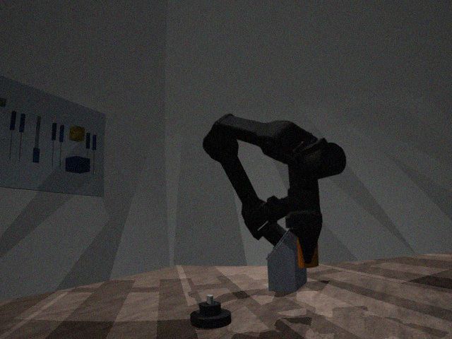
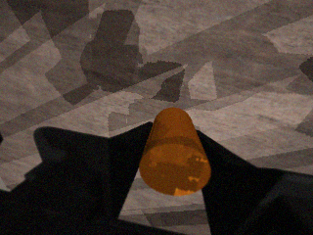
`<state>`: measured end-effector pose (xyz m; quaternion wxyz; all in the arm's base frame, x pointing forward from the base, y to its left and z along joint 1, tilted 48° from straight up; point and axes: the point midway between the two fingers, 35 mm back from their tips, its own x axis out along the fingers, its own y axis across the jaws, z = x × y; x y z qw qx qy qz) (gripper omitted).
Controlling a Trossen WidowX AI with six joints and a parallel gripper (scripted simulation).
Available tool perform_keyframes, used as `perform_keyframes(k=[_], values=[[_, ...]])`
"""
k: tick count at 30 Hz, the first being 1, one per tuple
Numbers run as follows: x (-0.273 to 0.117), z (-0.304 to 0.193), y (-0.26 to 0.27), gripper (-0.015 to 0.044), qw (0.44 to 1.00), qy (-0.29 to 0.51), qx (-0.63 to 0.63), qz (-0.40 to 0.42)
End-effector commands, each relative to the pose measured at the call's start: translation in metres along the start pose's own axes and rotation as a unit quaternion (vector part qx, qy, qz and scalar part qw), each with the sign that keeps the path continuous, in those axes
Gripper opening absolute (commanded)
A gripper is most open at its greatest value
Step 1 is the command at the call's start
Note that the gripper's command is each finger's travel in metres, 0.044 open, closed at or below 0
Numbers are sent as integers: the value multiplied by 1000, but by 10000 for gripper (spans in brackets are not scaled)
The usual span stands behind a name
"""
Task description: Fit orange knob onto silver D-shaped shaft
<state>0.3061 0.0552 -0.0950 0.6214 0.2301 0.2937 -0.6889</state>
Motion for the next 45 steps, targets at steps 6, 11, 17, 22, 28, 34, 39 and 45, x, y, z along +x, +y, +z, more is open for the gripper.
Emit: perform_keyframes(k=[6, 11, 17, 22, 28, 34, 39, 45], values=[[-27, 0, 0, 0, 1000, -1, 8, -1], [-27, 6, 3, 0, 1000, 1, 7, 0], [-23, 23, 10, 0, 1000, 5, 6, 1], [-21, 37, 15, 0, 1000, 7, 5, 2], [-17, 54, 21, 0, 1000, 10, 5, 3], [-12, 71, 25, 0, 1000, 11, 4, 4], [-8, 86, 29, 0, 1000, 11, 4, 4], [-3, 104, 31, 0, 1000, 10, 4, 5]])
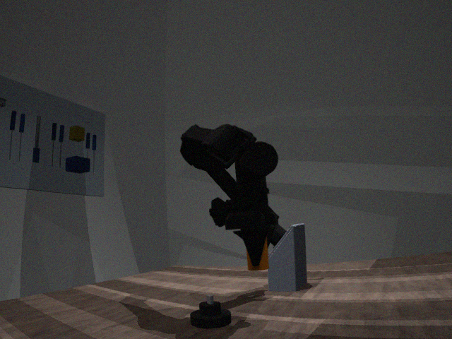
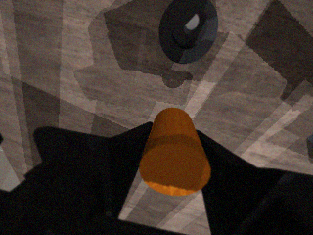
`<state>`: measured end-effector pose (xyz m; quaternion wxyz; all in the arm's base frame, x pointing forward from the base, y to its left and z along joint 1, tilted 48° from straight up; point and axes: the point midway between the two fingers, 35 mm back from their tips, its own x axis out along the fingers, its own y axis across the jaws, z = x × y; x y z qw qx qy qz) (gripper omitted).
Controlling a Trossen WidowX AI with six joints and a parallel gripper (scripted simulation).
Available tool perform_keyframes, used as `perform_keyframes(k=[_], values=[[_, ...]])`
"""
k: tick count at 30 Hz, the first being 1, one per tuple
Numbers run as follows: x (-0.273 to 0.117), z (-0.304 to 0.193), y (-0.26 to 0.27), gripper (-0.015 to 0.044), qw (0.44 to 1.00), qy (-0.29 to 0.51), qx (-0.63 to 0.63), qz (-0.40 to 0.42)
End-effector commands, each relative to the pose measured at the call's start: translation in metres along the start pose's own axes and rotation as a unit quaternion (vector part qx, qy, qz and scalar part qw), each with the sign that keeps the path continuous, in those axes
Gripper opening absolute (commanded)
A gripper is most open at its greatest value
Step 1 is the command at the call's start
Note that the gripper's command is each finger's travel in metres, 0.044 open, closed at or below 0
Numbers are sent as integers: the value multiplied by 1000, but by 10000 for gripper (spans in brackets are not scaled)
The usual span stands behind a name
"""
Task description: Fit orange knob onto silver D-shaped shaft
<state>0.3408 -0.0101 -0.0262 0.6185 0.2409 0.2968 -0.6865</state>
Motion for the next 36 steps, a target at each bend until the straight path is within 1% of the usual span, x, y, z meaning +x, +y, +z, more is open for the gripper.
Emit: perform_keyframes(k=[1, 32, 36], values=[[1, 11, 2, 0, 1000, -1, 0, 3], [26, 101, -1, 0, 1000, -16, 4, -3], [28, 105, -2, 0, 1000, -18, 1, -3]])
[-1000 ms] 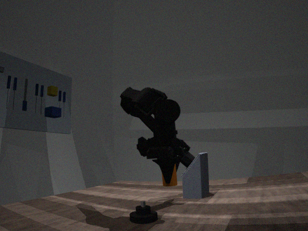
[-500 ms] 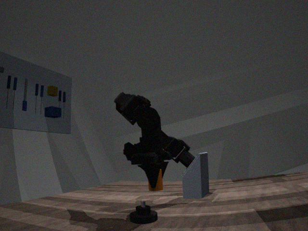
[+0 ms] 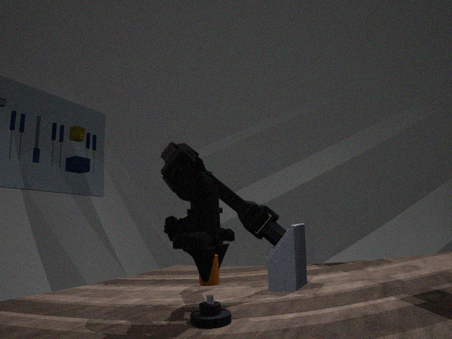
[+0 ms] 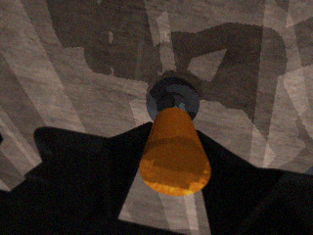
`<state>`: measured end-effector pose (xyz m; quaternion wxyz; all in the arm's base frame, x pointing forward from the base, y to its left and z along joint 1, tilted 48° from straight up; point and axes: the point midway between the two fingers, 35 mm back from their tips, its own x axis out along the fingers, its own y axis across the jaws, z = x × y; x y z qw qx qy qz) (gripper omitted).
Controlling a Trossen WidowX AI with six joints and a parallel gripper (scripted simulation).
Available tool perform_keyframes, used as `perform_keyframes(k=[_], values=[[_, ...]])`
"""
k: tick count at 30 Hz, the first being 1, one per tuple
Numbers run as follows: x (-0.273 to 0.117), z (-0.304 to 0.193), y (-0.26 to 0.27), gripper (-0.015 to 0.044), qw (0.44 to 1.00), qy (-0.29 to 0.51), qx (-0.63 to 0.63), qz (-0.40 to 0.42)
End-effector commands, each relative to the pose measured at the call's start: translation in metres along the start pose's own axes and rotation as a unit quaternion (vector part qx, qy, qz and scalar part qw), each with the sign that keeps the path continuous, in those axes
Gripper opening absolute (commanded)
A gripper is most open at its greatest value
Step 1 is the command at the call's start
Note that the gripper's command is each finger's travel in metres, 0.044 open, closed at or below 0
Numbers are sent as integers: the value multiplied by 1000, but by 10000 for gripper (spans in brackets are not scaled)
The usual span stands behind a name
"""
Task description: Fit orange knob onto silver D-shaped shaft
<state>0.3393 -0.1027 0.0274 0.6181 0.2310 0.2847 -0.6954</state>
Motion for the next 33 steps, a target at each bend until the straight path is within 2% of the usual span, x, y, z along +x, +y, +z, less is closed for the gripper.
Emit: perform_keyframes(k=[1, 17, 33], values=[[-1, 2, 0, 0, 1000, -2, -9, 2], [-1, 4, 1, 0, 975, -2, -221, 2], [-1, 1, 0, 0, 893, -2, -450, 2]])
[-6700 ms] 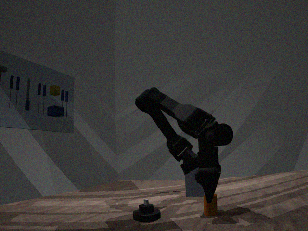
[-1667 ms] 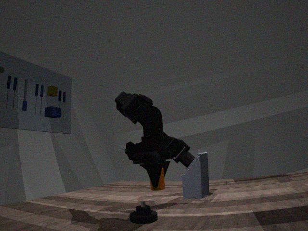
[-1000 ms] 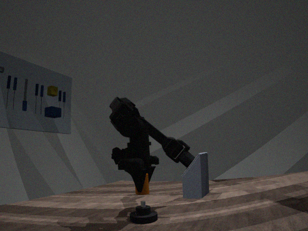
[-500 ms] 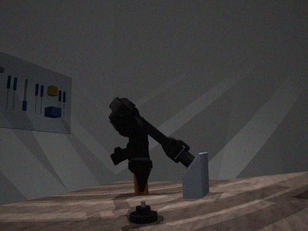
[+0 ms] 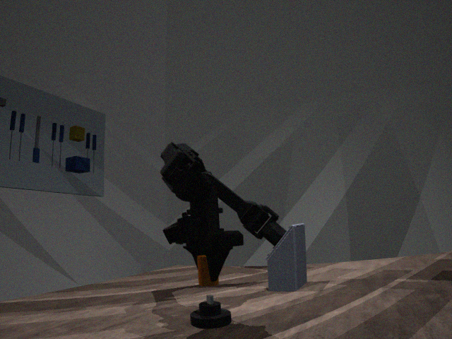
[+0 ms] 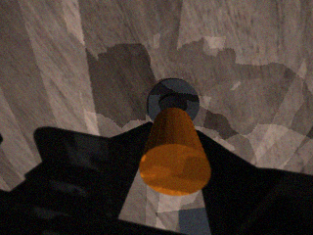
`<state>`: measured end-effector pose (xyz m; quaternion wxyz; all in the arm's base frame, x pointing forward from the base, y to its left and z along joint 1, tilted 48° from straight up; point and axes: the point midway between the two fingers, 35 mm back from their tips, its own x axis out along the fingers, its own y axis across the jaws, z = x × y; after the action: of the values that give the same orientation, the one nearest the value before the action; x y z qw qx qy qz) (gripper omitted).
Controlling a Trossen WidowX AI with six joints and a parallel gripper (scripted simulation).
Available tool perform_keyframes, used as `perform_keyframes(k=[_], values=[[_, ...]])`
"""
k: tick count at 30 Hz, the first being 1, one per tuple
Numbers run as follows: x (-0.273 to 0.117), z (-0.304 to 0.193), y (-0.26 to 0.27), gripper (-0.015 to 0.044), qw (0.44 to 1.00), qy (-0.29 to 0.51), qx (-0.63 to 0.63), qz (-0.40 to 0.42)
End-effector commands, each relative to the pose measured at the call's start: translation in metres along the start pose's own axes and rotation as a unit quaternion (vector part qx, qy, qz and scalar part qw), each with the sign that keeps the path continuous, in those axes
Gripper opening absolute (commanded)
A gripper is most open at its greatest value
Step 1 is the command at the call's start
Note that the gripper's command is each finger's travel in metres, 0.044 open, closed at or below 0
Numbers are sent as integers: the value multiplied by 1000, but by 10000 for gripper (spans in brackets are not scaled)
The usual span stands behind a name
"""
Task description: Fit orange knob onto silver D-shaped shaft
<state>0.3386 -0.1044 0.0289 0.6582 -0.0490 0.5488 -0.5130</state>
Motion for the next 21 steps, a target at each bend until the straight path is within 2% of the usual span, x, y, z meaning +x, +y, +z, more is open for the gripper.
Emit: perform_keyframes(k=[1, 11, 21], values=[[-1, 0, 1, 0, 999, -2, -50, 1], [-1, 2, 0, 0, 979, -2, -202, 0], [-1, 1, -1, 0, 937, -2, -350, 0]])
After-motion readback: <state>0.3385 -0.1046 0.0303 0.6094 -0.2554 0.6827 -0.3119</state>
